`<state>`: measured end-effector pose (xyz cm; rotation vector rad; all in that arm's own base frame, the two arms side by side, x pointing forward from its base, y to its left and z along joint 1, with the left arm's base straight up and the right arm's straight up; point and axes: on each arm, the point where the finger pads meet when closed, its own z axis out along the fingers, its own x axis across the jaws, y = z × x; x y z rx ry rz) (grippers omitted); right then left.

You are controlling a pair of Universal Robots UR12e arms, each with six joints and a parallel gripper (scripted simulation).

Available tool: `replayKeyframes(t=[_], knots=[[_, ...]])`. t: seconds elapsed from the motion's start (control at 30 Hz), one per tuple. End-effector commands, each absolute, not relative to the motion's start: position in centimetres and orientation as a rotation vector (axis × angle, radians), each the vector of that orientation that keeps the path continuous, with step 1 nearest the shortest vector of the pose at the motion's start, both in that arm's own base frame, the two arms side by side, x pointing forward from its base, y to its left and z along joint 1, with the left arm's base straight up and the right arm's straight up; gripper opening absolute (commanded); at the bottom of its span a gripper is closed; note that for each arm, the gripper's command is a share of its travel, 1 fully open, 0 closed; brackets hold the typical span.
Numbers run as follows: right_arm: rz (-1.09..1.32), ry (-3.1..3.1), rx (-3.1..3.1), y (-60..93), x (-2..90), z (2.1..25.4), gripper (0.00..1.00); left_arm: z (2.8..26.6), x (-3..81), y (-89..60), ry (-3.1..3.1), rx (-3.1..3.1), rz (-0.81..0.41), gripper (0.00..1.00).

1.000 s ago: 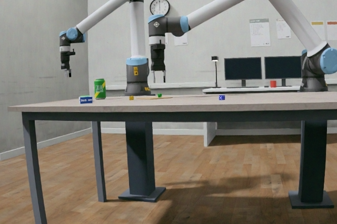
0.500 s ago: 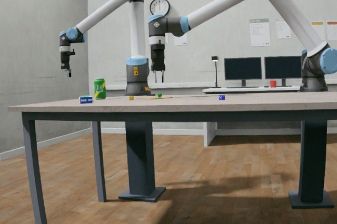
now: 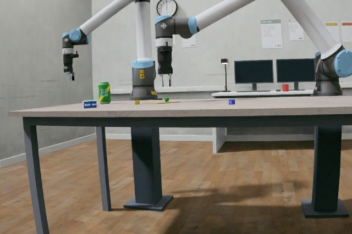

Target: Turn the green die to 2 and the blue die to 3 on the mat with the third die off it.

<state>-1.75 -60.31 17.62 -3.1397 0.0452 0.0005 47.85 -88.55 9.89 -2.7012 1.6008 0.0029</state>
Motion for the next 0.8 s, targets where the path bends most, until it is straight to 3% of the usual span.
replayKeyframes(t=[0.0, 0.77], knots=[[0.000, 0.045, -3.141, -60.4, -1.7, 17.7, 1.00, 10.0, 47.9, -88.6, 1.602, -2.703, 0.000, 0.70], [0.000, 0.045, -3.141, -60.4, -1.7, 17.7, 1.00, 7.6, 47.9, -88.6, 1.602, -2.702, 0.000, 0.70]])
